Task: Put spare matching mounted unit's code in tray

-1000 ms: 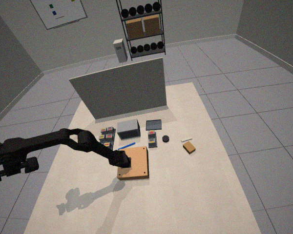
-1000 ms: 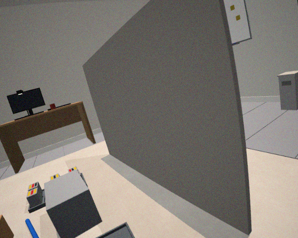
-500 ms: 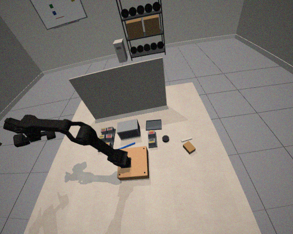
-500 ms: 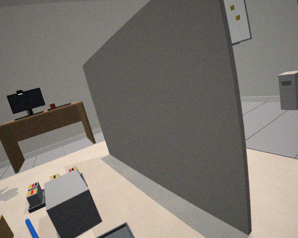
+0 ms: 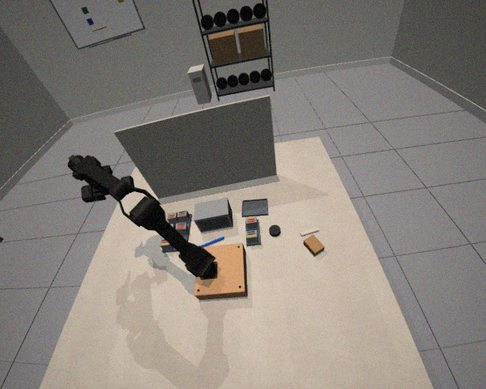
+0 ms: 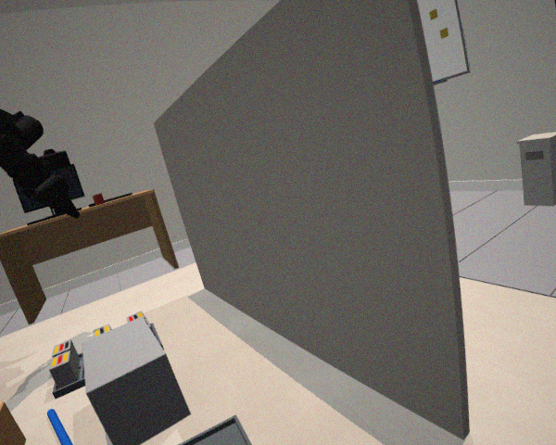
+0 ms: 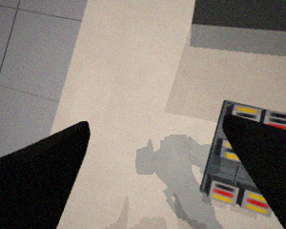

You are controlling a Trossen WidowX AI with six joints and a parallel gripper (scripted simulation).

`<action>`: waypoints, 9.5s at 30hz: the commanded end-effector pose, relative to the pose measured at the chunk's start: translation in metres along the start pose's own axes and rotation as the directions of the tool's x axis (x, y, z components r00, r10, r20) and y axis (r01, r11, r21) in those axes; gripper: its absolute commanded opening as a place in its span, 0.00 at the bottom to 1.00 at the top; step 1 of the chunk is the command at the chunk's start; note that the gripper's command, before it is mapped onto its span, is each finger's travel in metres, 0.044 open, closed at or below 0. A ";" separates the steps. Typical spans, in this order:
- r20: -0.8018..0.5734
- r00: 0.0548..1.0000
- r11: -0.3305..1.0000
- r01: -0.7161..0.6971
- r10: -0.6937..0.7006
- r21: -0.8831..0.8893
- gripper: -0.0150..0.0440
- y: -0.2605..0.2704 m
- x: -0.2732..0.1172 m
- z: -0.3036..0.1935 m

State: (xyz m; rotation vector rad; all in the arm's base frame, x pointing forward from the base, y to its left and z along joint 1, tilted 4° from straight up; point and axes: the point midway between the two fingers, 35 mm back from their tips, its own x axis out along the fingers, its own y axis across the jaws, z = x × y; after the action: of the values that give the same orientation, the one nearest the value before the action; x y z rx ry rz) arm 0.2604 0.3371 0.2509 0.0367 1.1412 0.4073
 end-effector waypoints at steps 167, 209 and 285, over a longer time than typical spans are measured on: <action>-0.468 0.863 0.255 -0.417 -0.189 -0.872 0.76 -0.162 0.195 -0.152; -0.468 0.863 0.255 -0.417 -0.189 -0.872 0.76 -0.162 0.195 -0.152; -0.462 0.867 0.252 -0.412 -0.189 -0.876 0.29 -0.161 0.194 -0.150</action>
State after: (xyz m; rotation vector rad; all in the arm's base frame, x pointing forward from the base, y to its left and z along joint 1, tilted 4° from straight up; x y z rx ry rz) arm 0.2429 0.2260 -0.0197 -1.2012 1.1926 1.3056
